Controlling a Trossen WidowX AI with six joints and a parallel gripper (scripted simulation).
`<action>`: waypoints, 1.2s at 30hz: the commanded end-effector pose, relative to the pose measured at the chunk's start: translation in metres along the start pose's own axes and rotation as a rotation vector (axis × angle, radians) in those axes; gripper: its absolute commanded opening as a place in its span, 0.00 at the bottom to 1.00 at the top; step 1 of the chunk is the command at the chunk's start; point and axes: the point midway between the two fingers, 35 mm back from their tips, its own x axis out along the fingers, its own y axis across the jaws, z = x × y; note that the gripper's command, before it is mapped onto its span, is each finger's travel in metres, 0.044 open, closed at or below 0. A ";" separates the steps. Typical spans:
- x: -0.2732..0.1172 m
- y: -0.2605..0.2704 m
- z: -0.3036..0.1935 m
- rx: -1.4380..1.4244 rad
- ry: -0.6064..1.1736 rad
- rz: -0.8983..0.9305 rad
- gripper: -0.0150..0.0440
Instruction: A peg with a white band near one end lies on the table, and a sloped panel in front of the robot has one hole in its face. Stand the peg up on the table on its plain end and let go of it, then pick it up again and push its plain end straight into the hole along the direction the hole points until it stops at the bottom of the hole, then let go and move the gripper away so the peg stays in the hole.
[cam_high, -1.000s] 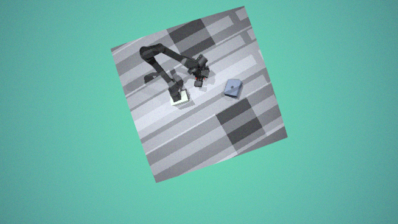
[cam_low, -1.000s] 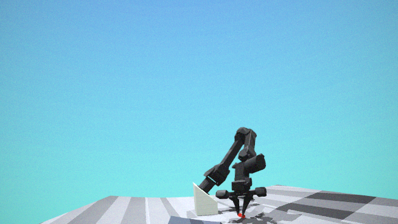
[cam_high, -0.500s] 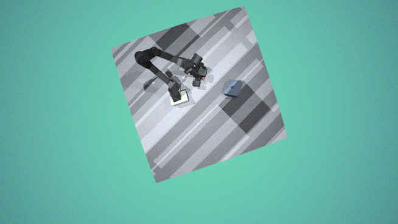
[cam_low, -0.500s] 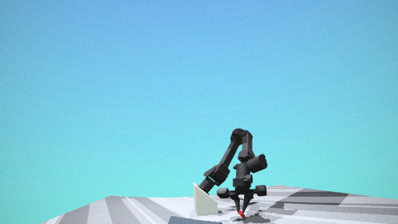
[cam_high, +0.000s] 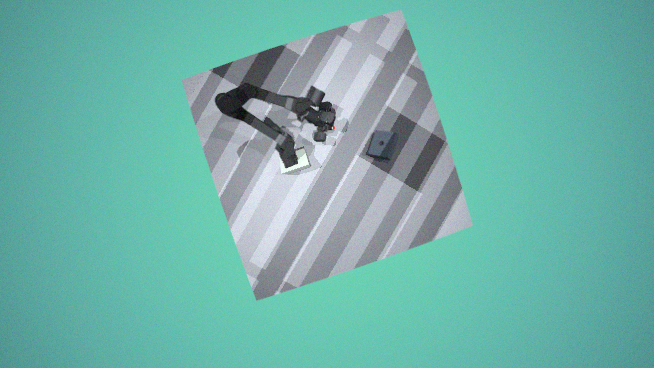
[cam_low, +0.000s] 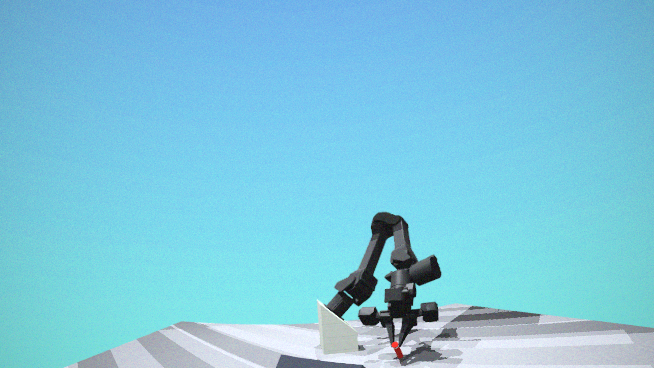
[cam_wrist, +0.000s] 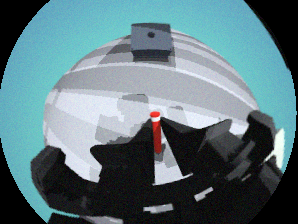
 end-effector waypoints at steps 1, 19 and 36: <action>-0.003 0.000 -0.001 0.004 -0.033 0.006 0.34; -0.013 0.000 -0.008 0.007 -0.188 0.006 0.34; -0.021 -0.001 -0.016 0.010 -0.334 0.005 0.34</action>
